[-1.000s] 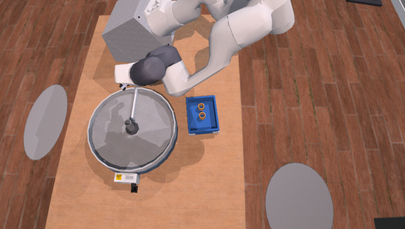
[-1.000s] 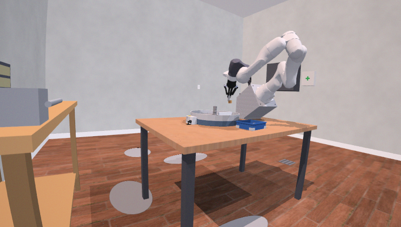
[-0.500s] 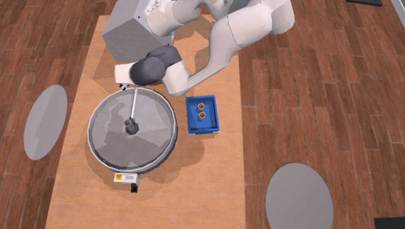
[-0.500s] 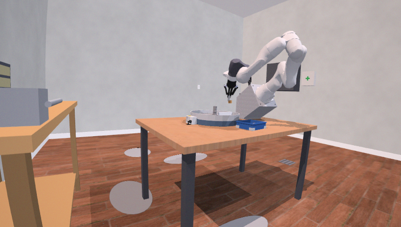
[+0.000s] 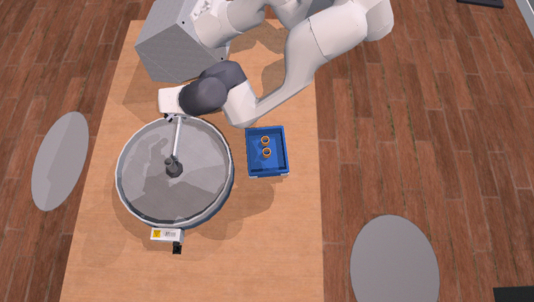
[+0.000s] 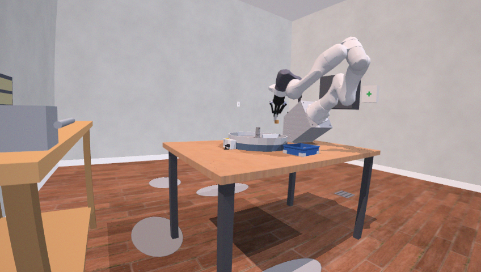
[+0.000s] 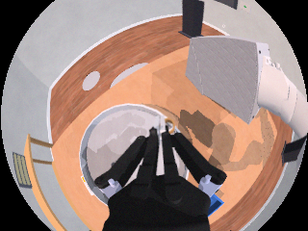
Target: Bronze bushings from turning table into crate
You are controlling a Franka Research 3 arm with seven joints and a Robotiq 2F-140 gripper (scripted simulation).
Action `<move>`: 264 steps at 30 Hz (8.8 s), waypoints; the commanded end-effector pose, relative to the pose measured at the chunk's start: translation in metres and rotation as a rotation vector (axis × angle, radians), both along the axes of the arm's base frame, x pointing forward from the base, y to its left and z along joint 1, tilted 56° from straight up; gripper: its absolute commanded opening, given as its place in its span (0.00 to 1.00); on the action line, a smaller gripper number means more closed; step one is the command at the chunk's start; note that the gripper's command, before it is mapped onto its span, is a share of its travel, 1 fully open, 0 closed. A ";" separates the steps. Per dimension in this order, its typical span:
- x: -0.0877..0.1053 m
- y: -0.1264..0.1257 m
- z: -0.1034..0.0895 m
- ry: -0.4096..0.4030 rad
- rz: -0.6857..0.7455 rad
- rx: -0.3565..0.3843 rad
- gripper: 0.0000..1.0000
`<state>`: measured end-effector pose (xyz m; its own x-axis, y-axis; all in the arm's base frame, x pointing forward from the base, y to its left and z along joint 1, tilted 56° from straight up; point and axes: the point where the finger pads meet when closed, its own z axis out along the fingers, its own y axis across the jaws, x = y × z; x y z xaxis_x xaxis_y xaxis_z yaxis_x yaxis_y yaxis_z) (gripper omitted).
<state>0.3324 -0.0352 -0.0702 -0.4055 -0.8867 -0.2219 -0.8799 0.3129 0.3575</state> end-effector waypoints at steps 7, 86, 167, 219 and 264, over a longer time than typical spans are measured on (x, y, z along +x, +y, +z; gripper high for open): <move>0.012 0.027 0.041 0.017 -0.015 -0.001 0.00; 0.108 0.186 0.292 0.017 -0.015 -0.001 0.00; 0.118 0.280 0.231 0.017 -0.015 -0.001 0.00; 0.119 0.287 0.227 0.017 -0.015 -0.001 0.00; 0.121 0.315 0.208 0.017 -0.015 -0.001 0.00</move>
